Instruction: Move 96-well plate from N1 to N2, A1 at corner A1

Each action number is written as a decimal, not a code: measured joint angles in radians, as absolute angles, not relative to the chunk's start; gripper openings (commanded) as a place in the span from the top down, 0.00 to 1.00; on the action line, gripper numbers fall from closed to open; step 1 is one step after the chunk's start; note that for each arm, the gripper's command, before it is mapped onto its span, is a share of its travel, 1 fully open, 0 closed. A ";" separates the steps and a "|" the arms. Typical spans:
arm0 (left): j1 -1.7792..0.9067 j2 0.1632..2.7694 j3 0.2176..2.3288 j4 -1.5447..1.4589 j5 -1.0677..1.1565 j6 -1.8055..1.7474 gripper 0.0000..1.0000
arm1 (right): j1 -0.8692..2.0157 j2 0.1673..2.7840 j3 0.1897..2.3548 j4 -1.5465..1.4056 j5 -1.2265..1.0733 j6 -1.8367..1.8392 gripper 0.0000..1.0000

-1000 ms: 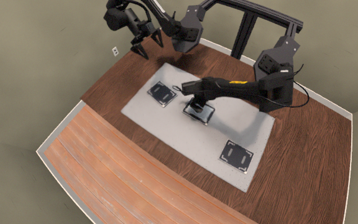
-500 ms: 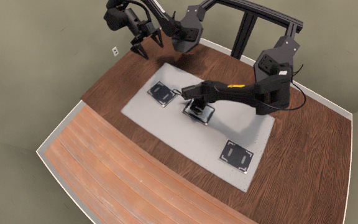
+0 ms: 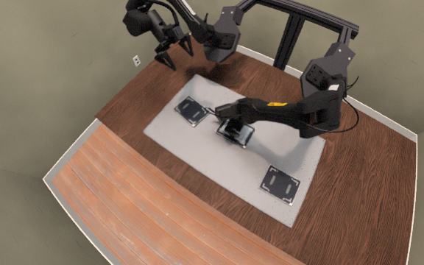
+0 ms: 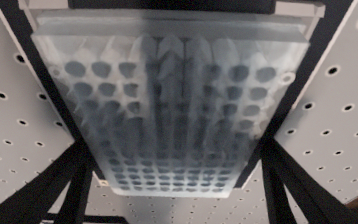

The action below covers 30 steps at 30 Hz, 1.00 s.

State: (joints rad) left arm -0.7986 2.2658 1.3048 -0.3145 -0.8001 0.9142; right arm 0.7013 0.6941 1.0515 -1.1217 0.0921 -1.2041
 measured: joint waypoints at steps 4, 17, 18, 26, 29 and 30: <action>-0.799 2.266 1.305 -0.309 -0.798 0.917 0.00 | 0.701 0.694 1.052 -1.122 0.092 -1.204 0.00; -0.799 2.265 1.305 -0.294 -0.800 0.920 0.14 | 0.701 0.694 1.052 -1.122 0.092 -1.204 0.00; -0.799 2.265 1.305 -0.294 -0.800 0.920 0.16 | 0.701 0.694 1.052 -1.122 0.092 -1.204 0.00; -0.799 2.265 1.305 -0.294 -0.800 0.920 0.21 | 0.701 0.694 1.052 -1.122 0.092 -1.204 0.00; -0.799 2.262 1.305 -0.300 -0.800 0.913 0.21 | 0.701 0.694 1.052 -1.122 0.092 -1.204 0.00; -0.801 2.257 1.304 -0.309 -0.800 0.907 0.21 | 0.701 0.694 1.052 -1.122 0.092 -1.204 0.00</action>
State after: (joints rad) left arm -0.8005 2.2570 1.3045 -0.3092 -0.8001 0.9073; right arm 0.7013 0.6941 1.0515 -1.1217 0.0921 -1.2041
